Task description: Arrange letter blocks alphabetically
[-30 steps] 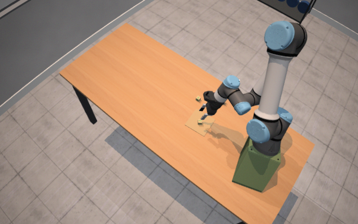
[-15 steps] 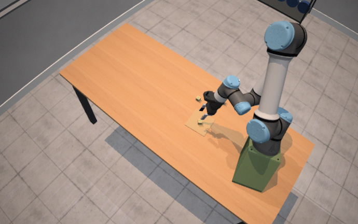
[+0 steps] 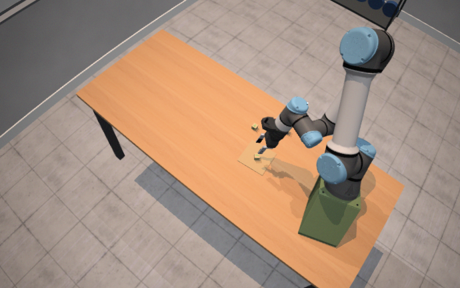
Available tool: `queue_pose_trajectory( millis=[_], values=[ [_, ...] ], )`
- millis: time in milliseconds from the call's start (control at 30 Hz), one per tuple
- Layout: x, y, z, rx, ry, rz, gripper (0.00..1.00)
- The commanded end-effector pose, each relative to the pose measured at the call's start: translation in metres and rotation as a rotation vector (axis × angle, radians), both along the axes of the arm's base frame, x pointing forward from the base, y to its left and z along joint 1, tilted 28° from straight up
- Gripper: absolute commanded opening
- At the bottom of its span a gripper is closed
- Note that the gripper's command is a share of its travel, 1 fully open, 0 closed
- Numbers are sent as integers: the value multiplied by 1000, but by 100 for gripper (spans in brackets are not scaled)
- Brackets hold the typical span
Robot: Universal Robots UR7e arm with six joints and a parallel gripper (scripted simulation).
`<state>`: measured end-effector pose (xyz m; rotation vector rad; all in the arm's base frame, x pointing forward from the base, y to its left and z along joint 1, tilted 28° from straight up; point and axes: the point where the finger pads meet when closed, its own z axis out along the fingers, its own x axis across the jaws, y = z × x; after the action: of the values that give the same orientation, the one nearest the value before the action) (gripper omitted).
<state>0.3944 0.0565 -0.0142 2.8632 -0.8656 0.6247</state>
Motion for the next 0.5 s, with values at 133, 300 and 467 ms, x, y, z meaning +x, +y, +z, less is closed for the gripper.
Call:
queue_pose_trajectory(
  millis=[133,300,467],
  values=[
    [14,-8,6,-1,-6,-1,100],
    [58,-38,24,0,-5,-1,100],
    [88,-65,43,-1,-5,-1,100]
  ],
)
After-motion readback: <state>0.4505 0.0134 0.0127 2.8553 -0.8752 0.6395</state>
